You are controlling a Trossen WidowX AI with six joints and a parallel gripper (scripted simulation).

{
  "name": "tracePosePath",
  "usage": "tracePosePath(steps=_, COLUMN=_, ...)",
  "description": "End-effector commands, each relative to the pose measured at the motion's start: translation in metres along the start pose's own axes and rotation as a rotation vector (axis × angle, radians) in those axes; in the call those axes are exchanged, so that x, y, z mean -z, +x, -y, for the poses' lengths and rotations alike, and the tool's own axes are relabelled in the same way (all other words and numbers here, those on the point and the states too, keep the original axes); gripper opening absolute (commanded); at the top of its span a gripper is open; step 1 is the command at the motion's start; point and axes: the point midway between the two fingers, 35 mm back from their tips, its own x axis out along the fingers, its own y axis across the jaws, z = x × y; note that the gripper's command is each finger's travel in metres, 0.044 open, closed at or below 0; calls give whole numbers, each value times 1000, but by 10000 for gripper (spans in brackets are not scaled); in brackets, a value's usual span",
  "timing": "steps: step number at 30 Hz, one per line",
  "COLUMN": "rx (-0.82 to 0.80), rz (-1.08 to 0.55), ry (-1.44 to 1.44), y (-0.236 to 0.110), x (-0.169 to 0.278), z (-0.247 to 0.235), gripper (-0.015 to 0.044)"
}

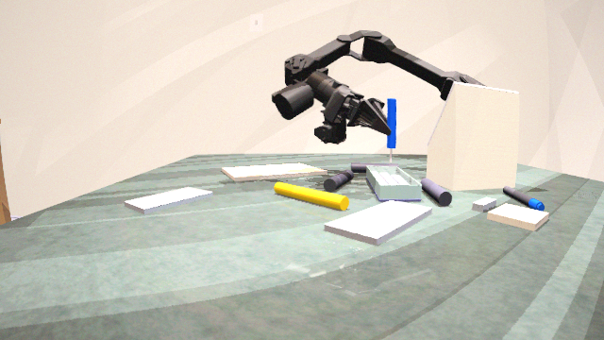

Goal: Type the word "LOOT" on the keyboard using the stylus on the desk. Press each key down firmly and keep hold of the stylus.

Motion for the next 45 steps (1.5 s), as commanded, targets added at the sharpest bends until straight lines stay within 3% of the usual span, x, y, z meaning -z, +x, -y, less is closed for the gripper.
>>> tracePosePath(steps=1, rx=-43, rz=-4, ry=33, y=-2, x=-1, z=2, gripper=65)
tracePosePath(steps=11, rx=-250, rz=-2, ry=162, y=-15, x=2, z=10, gripper=0)
tracePosePath(steps=21, rx=-441, rz=-10, ry=272, y=-28, x=4, z=18, gripper=0)
tracePosePath(steps=45, rx=-444, rz=-10, ry=274, y=-11, x=-24, z=19, gripper=0)
